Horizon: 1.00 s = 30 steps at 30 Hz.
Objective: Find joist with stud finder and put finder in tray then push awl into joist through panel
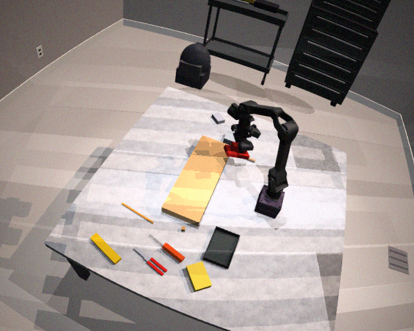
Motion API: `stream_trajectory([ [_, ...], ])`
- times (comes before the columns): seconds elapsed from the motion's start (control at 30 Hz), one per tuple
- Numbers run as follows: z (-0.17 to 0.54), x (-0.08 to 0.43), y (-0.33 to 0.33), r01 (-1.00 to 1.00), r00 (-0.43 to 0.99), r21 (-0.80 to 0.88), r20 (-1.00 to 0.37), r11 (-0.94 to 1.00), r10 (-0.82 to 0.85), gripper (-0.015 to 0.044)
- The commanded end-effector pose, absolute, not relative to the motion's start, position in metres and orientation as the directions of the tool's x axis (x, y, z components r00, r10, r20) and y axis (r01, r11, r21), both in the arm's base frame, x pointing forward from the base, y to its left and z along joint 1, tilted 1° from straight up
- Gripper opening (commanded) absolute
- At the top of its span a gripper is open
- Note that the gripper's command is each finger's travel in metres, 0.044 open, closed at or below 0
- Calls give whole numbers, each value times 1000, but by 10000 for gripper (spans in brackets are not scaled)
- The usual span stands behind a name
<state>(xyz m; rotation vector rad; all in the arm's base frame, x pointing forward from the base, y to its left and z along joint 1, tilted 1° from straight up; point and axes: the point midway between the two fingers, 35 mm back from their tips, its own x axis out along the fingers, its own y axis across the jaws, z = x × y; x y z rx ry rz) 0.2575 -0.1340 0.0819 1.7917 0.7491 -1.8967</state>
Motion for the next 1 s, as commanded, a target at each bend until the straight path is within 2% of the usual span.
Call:
stream_trajectory([
  [0.0,85,267,-136,739,-45,-69,-998,-670,53,0],
  [0.5,88,292,-140,979,36,27,-998,-200,45,0],
  [0.97,92,316,-143,948,112,118,-993,294,39,0],
])
